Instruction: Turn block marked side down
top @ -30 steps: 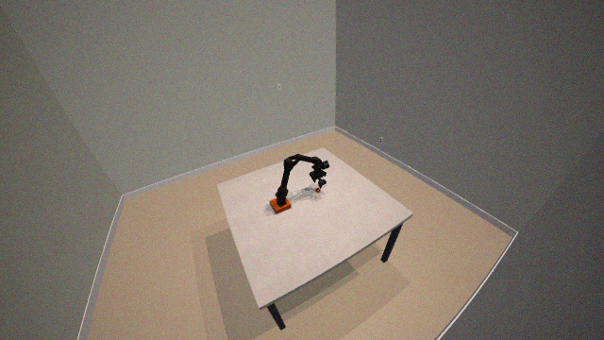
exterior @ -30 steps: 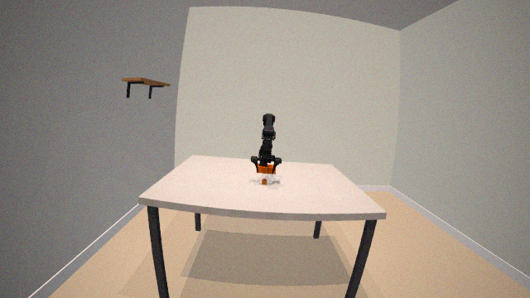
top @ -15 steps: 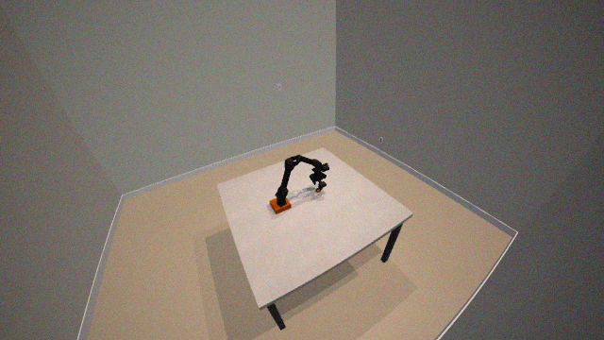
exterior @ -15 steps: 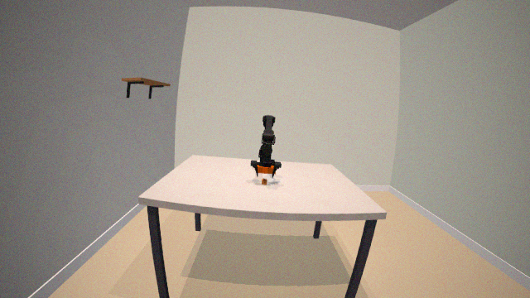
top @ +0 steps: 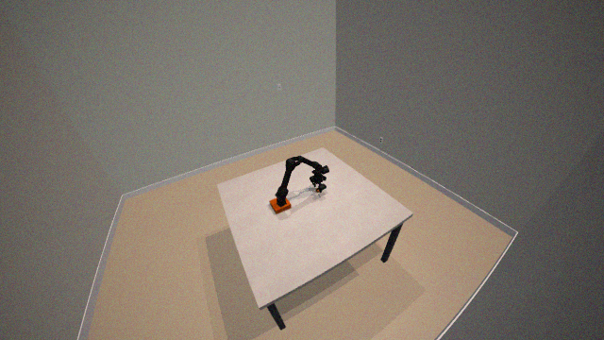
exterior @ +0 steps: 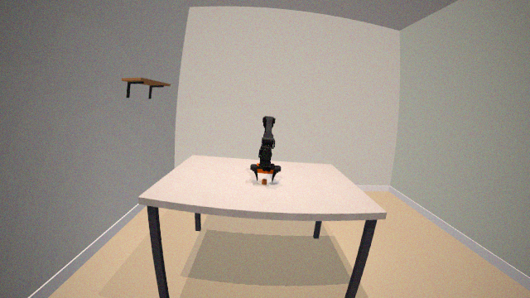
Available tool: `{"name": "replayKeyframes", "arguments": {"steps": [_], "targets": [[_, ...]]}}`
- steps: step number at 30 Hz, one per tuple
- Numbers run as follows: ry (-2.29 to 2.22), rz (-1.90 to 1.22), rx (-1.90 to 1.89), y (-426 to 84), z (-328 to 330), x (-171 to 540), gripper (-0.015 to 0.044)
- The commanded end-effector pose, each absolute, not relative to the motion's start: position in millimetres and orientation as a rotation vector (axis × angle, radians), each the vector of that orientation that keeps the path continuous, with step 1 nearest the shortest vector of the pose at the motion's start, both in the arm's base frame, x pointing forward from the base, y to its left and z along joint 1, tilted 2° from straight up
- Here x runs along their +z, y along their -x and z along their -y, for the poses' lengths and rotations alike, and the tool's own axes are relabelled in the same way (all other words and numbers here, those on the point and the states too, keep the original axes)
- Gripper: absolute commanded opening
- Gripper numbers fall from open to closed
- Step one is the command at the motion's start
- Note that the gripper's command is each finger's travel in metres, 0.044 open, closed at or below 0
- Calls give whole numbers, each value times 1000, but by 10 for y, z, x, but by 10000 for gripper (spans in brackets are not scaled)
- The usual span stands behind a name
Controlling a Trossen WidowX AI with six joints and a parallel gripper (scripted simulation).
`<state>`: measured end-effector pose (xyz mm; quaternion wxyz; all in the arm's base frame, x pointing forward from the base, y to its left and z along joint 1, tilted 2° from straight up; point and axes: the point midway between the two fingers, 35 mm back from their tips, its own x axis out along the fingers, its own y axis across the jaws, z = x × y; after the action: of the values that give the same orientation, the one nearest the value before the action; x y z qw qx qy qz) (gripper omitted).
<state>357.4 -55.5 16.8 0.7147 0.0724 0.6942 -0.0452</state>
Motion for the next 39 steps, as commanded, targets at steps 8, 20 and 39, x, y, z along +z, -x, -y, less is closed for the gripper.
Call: {"name": "replayKeyframes", "arguments": {"steps": [8,20,39], "targets": [[-161,-1540,-109,-3569,561,109,256],[-161,-1540,-109,-3569,561,109,78],[-160,-1537,-109,-3562,571,408,0]]}}
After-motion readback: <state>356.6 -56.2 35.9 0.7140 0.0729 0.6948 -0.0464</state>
